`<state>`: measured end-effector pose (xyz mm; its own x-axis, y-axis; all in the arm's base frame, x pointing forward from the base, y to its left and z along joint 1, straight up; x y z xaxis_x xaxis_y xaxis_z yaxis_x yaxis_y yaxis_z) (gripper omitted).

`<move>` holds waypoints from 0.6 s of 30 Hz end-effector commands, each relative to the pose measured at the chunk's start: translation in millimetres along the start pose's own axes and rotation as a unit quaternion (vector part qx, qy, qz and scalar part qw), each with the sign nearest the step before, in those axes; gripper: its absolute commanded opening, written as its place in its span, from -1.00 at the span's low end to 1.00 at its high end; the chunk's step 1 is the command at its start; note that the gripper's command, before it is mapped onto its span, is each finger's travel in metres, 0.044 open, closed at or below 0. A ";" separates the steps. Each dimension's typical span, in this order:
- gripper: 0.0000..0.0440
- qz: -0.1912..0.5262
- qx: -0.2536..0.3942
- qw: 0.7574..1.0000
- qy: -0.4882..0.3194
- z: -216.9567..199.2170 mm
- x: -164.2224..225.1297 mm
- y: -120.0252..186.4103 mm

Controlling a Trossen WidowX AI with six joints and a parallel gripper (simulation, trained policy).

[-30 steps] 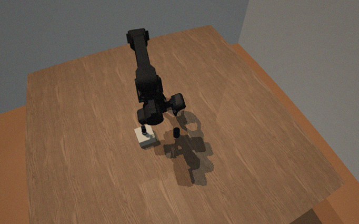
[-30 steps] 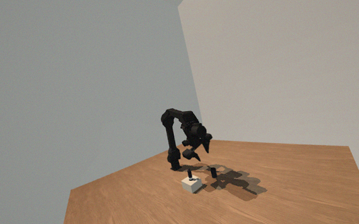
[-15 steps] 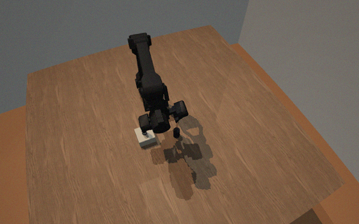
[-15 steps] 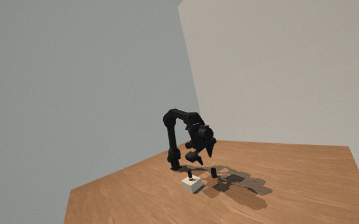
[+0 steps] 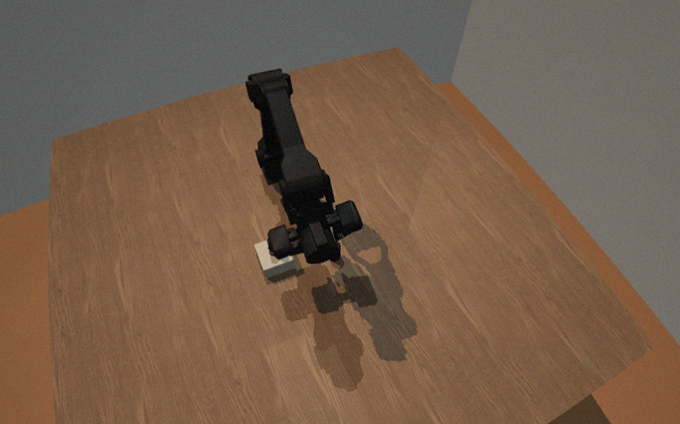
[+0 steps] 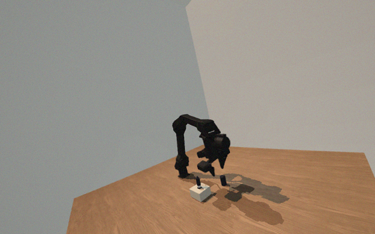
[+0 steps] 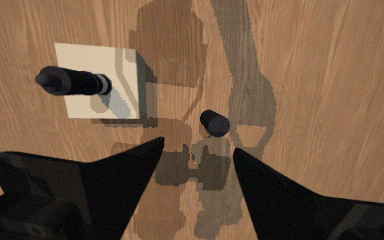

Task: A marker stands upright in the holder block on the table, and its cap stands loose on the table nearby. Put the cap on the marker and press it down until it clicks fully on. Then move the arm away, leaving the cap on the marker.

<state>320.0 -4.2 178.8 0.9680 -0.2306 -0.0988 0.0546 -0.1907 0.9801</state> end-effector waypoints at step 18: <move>0.40 -0.008 -0.059 0.997 0.052 -21.6 10.3 -20.7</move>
<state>331.5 14.7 161.2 0.9828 -0.1473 -0.1112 0.0982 -0.0930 0.9908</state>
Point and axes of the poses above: the point midway between the two fingers, 35 mm back from their tips, its own y axis back along the fingers, its own z axis across the jaws, x = y × z, the point moved 5 cm from there along y, back along the fingers, and after that the axes turned 9 degrees about -y, right-handed, at the moved point
